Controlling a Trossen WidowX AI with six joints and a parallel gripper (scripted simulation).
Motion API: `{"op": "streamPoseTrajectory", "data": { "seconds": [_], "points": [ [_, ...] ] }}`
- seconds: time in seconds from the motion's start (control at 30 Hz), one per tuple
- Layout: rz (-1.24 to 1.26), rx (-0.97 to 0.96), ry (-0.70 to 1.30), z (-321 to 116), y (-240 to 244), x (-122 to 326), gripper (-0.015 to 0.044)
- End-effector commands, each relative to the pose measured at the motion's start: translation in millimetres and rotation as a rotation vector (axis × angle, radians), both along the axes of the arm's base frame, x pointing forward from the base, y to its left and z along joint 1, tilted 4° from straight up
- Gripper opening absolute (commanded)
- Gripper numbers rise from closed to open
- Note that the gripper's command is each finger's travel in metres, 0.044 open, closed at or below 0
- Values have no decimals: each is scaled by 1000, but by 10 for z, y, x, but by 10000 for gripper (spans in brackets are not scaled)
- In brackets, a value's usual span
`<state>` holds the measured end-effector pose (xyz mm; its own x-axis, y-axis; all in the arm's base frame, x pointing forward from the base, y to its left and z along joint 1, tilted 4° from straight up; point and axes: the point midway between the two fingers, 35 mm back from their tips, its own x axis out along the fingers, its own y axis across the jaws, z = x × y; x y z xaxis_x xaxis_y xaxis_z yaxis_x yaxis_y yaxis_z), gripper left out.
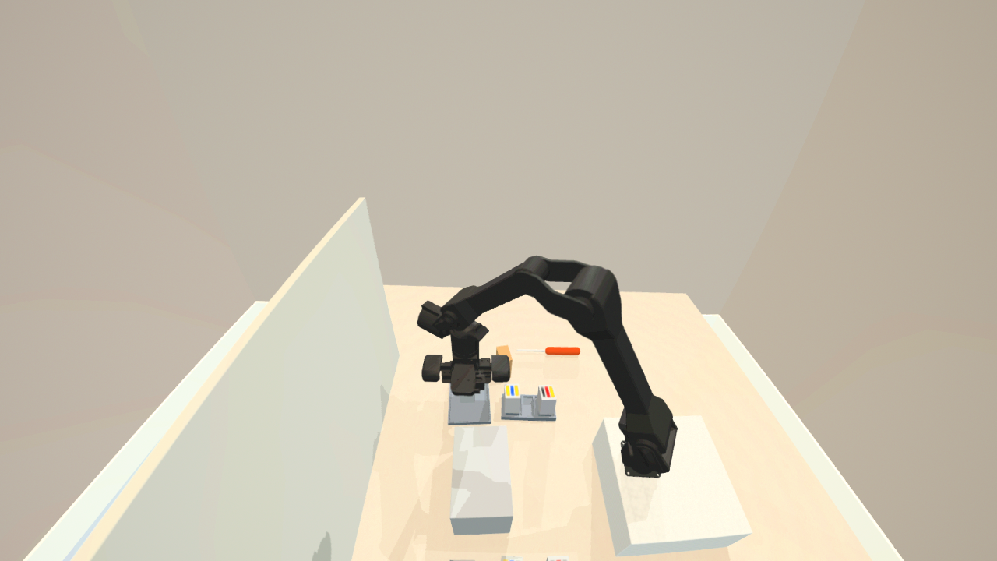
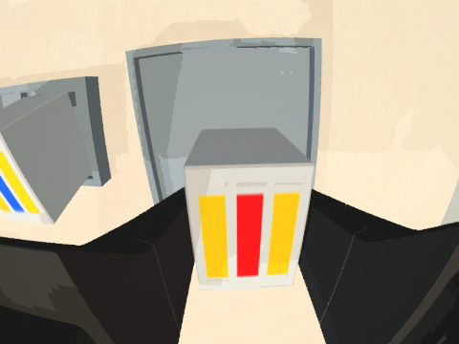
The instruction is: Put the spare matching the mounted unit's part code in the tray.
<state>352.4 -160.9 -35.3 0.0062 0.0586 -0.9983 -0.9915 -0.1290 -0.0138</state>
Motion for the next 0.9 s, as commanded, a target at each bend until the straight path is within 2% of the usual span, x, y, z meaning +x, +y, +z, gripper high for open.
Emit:
{"op": "streamPoseTrajectory", "data": {
  "seconds": [0.0, 0.37, 0.87],
  "points": [
    [-3, -3, 2, -54, 5, -16, 0],
    [-3, -3, 2, -153, 21, -37, 0],
    [0, 0, 1, -122, 19, -24, 394]
  ]
}}
